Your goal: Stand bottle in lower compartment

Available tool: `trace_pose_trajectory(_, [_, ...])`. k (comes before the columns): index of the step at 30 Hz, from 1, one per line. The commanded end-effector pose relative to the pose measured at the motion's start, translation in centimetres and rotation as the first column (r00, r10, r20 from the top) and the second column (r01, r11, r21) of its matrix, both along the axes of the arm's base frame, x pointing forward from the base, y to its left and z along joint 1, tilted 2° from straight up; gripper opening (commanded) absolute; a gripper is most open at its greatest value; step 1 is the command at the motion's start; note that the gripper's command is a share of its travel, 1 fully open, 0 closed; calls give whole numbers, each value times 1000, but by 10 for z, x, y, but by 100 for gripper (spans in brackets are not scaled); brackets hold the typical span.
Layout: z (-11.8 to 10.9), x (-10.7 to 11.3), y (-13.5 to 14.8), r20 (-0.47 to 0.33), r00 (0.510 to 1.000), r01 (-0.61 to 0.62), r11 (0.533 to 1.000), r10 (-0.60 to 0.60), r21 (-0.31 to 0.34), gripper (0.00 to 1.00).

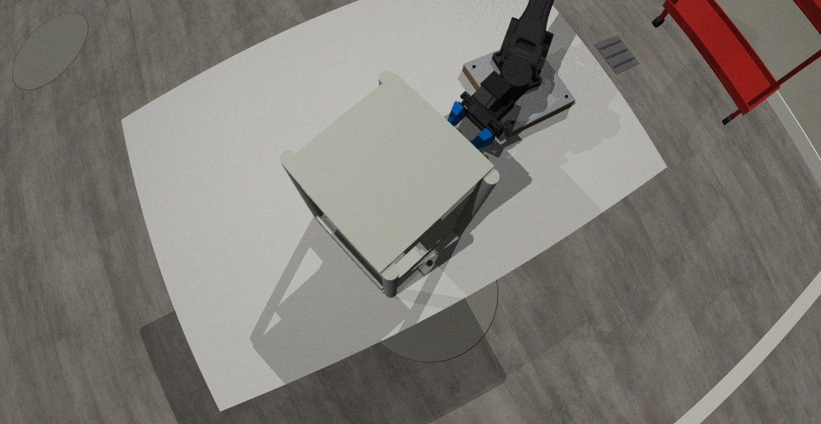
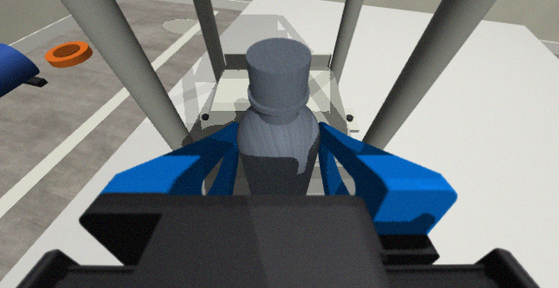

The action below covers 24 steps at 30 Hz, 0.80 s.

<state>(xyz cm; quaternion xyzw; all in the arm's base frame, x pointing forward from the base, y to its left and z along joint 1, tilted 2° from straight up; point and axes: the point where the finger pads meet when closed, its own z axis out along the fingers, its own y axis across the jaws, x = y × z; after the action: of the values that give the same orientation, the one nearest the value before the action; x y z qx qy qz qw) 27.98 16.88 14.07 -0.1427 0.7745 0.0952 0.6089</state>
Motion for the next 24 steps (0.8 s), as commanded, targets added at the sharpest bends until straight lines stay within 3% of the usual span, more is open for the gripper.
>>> trace_pose_trajectory(1, [37, 15, 16, 62, 998, -6, 998, 3, 55, 37])
trace_pose_trajectory(16, [37, 16, 16, 62, 998, -6, 998, 3, 55, 37])
trace_pose_trajectory(24, [36, 32, 19, 64, 998, 1, 999, -4, 47, 37])
